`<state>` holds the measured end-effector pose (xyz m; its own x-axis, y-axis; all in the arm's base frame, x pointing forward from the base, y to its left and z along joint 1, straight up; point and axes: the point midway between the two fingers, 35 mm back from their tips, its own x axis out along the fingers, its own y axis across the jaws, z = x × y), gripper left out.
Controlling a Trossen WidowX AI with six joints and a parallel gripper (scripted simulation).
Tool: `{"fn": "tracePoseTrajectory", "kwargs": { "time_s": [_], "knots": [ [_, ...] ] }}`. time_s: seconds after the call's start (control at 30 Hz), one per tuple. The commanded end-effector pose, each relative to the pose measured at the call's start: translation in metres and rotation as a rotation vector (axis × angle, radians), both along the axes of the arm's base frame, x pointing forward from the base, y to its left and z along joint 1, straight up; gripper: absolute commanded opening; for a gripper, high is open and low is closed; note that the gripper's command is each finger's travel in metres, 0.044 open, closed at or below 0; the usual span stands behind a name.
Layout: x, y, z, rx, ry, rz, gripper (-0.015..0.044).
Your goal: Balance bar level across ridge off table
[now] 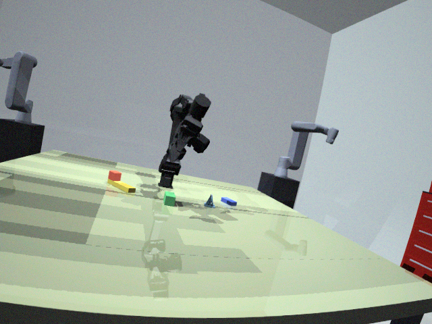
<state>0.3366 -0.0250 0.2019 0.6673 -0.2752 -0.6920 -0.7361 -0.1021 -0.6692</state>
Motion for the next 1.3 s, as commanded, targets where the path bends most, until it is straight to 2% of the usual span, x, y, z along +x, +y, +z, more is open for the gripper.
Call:
{"fn": "tracePoseTrajectory", "kwargs": {
  "time_s": [0.0,0.67,1.27],
  "knots": [
    [-0.005,-0.017,-0.006,0.026,0.047,-0.054,0.0315],
    [-0.049,-0.090,-0.034,0.180,0.274,-0.325,0.0315],
    [-0.106,-0.135,-0.048,0.386,0.441,-0.586,0.0315]
  ]
}}
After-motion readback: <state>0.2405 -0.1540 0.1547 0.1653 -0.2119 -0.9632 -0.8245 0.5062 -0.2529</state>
